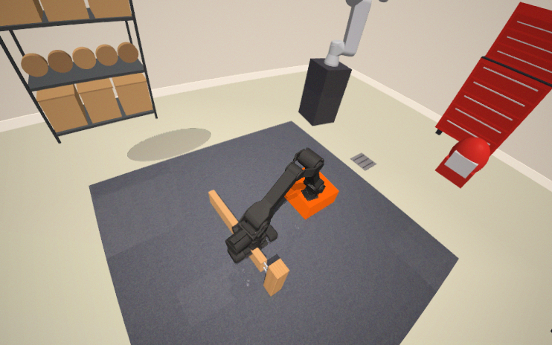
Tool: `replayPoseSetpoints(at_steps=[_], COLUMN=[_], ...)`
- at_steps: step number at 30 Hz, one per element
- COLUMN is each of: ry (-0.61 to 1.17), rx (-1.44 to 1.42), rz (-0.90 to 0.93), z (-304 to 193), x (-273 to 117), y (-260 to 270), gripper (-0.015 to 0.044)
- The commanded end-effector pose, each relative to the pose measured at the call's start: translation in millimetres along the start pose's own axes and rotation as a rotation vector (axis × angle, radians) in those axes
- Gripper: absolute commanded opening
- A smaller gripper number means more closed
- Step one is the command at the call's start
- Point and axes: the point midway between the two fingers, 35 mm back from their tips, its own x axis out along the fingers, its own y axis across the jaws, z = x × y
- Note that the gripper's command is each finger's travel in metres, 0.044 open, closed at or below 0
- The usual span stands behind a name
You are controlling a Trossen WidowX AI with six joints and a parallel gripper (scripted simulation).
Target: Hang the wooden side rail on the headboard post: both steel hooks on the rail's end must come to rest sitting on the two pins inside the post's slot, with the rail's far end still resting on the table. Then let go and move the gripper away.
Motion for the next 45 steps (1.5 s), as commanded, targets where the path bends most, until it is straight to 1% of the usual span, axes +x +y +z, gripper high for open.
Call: replayPoseSetpoints(at_steps=[1,45], ry=[0.0,0.0], rx=[0.001,0.001], rz=[0.013,0.012], z=[-1.6,-6.5], x=[-4.8,-1.2], y=[3.5,1.2], gripper=[0.0,0.0])
